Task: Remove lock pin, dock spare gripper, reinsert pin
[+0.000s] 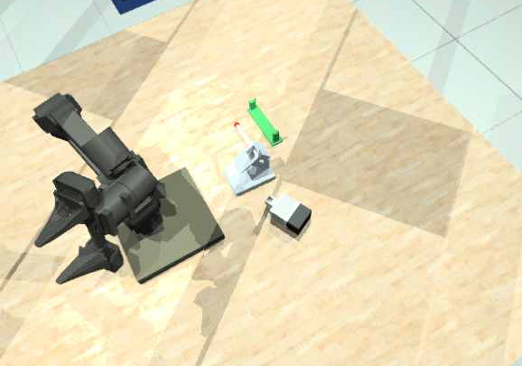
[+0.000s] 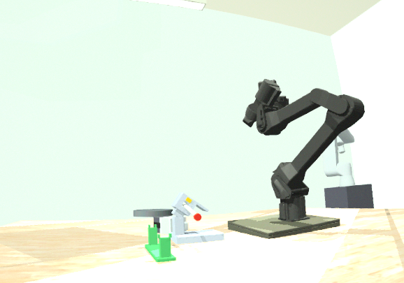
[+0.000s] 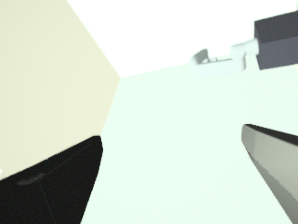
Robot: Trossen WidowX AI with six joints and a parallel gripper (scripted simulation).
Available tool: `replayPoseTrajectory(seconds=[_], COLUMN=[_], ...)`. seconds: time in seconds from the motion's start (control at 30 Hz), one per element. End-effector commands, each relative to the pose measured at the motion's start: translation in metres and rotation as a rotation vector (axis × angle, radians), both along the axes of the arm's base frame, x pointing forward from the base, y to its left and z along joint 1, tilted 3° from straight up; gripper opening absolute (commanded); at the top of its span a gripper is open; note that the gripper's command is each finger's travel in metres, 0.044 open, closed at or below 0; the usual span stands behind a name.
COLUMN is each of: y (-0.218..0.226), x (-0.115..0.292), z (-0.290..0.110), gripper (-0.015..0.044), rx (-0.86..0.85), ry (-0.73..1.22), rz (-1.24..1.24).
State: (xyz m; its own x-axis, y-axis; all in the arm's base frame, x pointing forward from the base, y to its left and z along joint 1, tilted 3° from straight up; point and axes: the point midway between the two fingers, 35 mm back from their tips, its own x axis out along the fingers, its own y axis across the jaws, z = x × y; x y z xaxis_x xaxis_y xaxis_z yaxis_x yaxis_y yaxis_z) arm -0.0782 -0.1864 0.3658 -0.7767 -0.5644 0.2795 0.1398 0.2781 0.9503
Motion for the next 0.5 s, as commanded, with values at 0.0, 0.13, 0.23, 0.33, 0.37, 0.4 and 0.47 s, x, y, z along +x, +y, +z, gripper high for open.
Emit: replayPoseTrajectory(seconds=[0.0,0.13,0.23,0.33,0.37,0.4,0.47], y=[-0.002,-0.037,-0.062,-0.081,-0.086,-0.089,-0.094], x=[0.002,0.041,0.083,0.128,0.144,0.161,0.191], z=[0.001,0.011,0.014,0.013,0.012,0.010,0.005], gripper=[0.0374,0.0300,0.0300,0.0300,0.0300,0.0300,0.0300], rx=[0.012,0.230,0.402,0.548,0.591,0.630,0.694], ry=[0.010,0.221,0.433,0.663,0.744,0.827,0.987], rz=[0.006,0.127,0.239,0.352,0.390,0.427,0.496])
